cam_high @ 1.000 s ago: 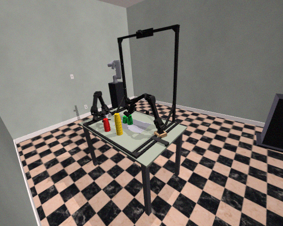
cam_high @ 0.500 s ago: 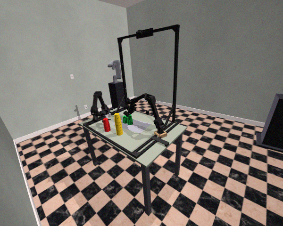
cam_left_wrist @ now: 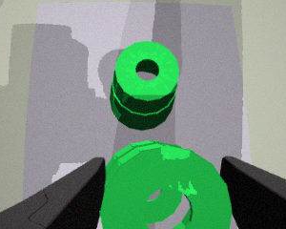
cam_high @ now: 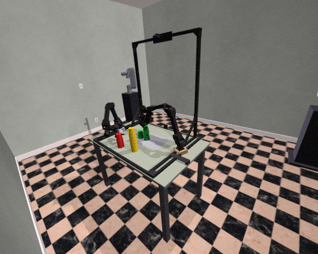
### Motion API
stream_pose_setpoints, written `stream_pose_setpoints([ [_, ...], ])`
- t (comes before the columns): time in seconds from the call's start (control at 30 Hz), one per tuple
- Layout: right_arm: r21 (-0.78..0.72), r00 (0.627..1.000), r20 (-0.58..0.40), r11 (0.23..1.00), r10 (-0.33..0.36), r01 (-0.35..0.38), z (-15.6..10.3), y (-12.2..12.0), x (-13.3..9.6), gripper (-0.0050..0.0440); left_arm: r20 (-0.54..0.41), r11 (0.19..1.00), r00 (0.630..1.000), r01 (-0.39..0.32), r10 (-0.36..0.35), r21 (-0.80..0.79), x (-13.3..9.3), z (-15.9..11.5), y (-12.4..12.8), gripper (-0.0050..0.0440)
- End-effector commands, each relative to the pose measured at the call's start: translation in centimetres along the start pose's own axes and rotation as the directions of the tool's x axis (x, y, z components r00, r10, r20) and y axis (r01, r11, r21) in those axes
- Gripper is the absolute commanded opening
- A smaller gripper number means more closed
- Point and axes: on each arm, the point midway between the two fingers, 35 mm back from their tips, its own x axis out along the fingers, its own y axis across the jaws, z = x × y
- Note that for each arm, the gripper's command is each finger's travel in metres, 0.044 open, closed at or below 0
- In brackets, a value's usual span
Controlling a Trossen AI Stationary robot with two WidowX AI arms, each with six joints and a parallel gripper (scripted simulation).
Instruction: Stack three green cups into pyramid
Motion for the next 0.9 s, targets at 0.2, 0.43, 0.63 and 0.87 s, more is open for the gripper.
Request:
stream_pose_setpoints([
  [0.2,-0.002,1.000,0.004,1.000,0.002,-0.002,0.0,0.0,0.0,0.0440,0.022,1.000,1.000,0.004,-0.004,-0.005,-1.0,0.6,-0.1,0.0000],
  [0.43,-0.002,1.000,0.004,1.000,0.002,-0.002,0.0,0.0,0.0,0.0440,0.022,1.000,1.000,0.004,-0.004,-0.005,-1.0,0.8,-0.1,0.0000],
  [0.63,-0.002,1.000,0.004,1.000,0.002,-0.002,0.0,0.0,0.0,0.0440,0.022,1.000,1.000,0.004,-0.004,-0.005,0.3,4.3,-0.1,0.0000],
  [0.87,-0.002,1.000,0.004,1.000,0.002,-0.002,0.0,0.0,0.0,0.0440,0.022,1.000,1.000,0.004,-0.004,-0.005,0.6,5.1,-0.1,0.0000],
])
